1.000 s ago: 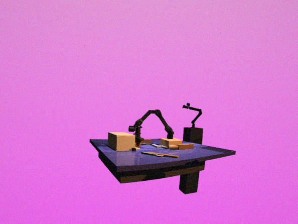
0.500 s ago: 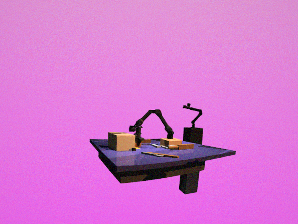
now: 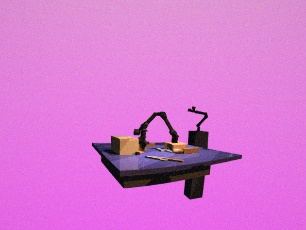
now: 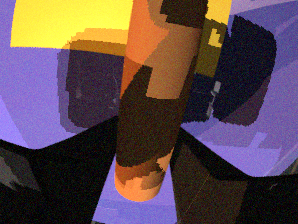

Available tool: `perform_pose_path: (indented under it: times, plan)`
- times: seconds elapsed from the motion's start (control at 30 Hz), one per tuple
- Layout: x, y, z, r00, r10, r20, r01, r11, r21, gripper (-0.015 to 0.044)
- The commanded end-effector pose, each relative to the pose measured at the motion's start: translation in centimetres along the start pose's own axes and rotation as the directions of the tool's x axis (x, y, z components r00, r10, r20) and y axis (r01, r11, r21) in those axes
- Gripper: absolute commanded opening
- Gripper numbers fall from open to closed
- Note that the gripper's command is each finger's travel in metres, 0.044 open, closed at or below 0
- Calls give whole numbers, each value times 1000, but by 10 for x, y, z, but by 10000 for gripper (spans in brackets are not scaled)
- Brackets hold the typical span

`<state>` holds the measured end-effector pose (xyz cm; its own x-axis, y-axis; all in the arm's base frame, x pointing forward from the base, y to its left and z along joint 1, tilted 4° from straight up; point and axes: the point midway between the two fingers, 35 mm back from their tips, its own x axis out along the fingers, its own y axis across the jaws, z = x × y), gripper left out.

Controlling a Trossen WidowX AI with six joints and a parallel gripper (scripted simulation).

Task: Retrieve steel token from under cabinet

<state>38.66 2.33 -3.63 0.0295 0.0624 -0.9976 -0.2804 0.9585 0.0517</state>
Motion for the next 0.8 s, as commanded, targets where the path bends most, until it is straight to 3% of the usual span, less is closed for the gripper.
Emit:
perform_pose_path:
  times: [0.0,0.77]
  plan:
    - [1,0,-6,1000,2,-4,-2,1000,-4,0]
    - [1,-1,-29,1000,1,-6,-1,1000,-4,0]
